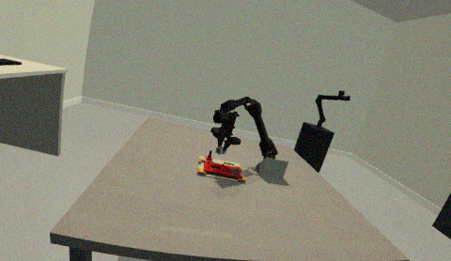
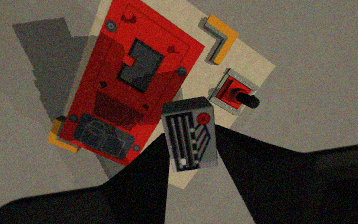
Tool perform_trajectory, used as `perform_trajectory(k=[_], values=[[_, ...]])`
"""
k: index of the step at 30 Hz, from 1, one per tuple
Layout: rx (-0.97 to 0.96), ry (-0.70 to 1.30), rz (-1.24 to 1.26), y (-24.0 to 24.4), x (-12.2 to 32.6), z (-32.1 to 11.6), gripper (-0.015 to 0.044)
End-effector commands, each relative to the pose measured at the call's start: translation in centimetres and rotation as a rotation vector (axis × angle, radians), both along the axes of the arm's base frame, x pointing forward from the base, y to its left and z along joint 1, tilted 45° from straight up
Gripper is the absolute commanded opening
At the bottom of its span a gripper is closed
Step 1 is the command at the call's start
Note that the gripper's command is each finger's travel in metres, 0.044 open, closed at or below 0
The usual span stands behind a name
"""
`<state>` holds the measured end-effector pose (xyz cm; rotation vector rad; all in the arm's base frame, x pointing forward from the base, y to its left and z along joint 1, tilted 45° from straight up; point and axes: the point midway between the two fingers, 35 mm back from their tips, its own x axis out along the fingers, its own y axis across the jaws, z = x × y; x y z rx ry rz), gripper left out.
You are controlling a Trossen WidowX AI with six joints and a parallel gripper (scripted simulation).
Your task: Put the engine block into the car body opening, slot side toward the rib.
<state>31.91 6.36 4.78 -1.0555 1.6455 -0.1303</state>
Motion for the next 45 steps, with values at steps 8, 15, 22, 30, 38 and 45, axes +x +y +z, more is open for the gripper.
perform_trajectory(k=[8, 15, 22, 30, 38, 45], values=[[0.005, -0.207, -0.230, 1.1, 1.3, -3.1, 0.0000], [0.002, -0.344, -0.385, 1.7, 2.0, -5.2, 0.0000], [-0.001, -0.464, -0.519, 2.2, 2.2, -7.2, 0.0000], [-0.001, -0.513, -0.571, 2.3, 2.3, -7.3, 0.0157], [-0.001, -0.513, -0.571, 2.2, 2.2, -7.4, 0.0158], [-0.002, -0.454, -0.509, 2.3, 2.2, -7.4, 0.0158]])
